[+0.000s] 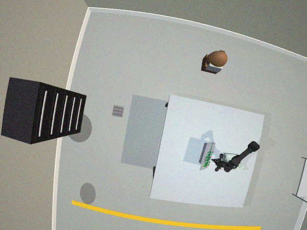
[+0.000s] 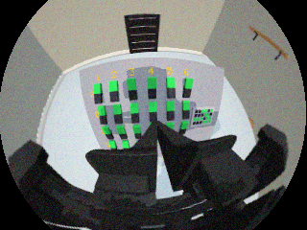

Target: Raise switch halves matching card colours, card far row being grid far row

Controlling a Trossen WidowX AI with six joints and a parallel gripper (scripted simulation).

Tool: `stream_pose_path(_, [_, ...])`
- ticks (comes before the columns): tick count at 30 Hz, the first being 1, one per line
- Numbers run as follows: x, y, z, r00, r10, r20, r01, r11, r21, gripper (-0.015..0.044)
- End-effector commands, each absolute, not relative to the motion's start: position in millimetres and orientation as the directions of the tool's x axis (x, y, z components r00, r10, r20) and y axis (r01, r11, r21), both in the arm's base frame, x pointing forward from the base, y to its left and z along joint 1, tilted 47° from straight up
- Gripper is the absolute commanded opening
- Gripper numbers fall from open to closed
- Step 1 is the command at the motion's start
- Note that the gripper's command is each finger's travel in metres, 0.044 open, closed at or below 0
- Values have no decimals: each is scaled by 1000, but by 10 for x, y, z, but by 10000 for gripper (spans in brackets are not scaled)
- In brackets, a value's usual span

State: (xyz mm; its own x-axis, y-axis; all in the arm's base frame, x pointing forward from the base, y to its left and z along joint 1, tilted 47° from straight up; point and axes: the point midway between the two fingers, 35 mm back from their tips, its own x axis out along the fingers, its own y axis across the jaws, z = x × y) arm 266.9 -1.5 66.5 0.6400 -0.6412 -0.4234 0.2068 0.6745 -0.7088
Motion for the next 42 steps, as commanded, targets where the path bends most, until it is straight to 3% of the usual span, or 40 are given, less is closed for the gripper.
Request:
stream_pose_path(1, [2664, -64, 613, 640, -639, -425, 192, 670, -717, 0])
stream_pose_path(42, [2813, -224, 509, 641, -640, -424, 193, 669, -718, 0])
